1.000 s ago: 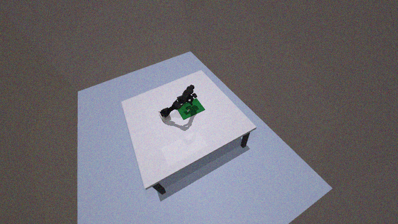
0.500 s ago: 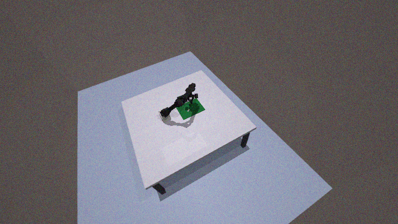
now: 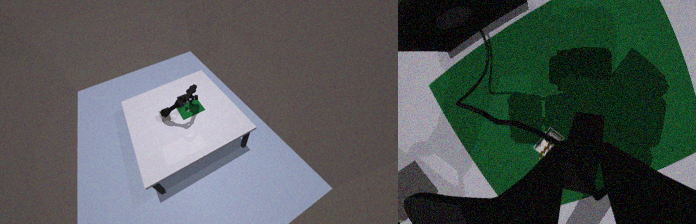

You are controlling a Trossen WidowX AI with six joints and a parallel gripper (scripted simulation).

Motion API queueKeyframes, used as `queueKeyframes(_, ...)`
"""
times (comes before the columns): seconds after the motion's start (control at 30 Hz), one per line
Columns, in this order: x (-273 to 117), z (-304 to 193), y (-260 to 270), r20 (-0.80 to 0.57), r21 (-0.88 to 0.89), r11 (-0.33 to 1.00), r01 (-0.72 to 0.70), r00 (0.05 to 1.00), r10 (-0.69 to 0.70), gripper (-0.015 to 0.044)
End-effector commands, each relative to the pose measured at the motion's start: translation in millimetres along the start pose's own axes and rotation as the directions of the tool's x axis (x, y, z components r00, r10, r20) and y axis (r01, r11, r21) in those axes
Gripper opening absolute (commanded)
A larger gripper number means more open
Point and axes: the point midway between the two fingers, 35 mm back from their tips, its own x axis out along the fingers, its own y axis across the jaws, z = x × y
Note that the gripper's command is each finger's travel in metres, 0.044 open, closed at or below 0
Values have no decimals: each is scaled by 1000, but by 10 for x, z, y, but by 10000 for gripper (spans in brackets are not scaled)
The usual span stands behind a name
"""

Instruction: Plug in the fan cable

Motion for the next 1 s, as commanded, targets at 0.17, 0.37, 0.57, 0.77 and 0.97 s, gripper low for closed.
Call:
queueKeyframes(0.17,94,-19,47,97,-2,997,-83,992,83,0)
queueKeyframes(0.37,161,-21,76,164,-9,991,-133,977,133,0)
queueKeyframes(0.57,216,-20,100,235,-19,984,-175,956,175,0)
queueKeyframes(0.77,261,-17,117,308,-32,978,-208,928,208,0)
queueKeyframes(0.97,295,-15,127,381,-46,972,-232,895,232,0)
